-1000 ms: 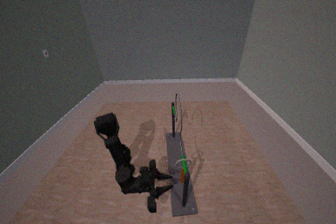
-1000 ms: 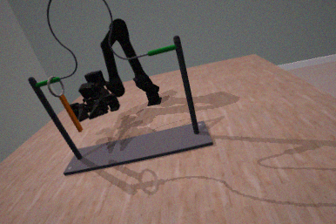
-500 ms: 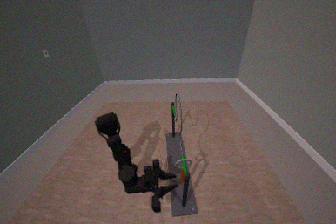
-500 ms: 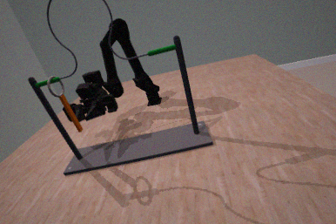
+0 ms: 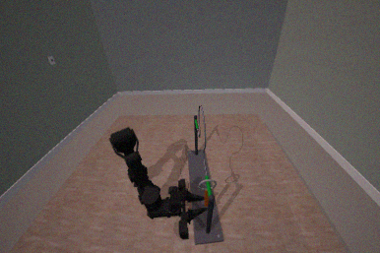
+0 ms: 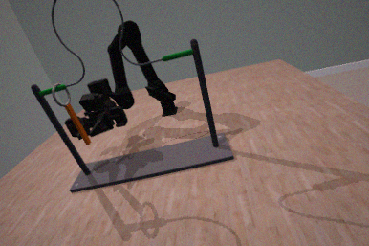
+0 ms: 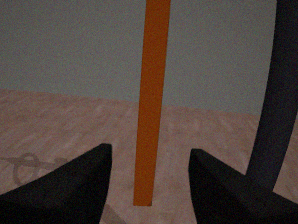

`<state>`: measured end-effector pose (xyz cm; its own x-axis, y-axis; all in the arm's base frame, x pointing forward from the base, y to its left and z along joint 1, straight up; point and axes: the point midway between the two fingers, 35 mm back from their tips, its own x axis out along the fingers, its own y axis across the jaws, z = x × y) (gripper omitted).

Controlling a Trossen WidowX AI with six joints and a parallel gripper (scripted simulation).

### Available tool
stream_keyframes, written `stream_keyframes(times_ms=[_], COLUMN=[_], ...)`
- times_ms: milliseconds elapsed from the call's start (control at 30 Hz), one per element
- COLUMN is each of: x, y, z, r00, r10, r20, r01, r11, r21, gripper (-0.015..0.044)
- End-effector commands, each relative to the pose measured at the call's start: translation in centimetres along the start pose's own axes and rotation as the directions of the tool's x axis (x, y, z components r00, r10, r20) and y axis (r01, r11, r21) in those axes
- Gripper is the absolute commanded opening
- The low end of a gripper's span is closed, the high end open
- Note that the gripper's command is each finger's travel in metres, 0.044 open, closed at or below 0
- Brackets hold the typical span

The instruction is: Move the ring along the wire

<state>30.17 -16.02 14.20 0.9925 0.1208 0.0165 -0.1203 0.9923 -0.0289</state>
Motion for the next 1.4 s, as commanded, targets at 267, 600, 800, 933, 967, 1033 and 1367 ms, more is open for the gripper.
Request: stream_keyframes(times_ms=[267,600,800,933,967,1033,1367], x=[2.0,3.6,3.9,3.9,3.9,3.9,3.9], y=[-0.1,0.2,0.2,0.2,0.2,0.2,0.2], z=[-0.1,-0.1,-0.1,-0.1,-0.1,-0.1,-0.1], r00=[1.0,1.0,1.0,1.0,1.0,1.0,1.0], r10=[-0.004,-0.004,-0.004,-0.004,-0.004,-0.004,-0.004], r20=[-0.001,0.001,0.001,0.001,0.001,0.001,0.001], r01=[0.004,0.004,0.004,0.004,0.004,0.004,0.004], r11=[1.0,1.0,1.0,1.0,1.0,1.0,1.0], r21=[0.009,0.009,0.009,0.009,0.009,0.009,0.009], gripper=[0.016,0.016,0.016,0.016,0.016,0.016,0.016])
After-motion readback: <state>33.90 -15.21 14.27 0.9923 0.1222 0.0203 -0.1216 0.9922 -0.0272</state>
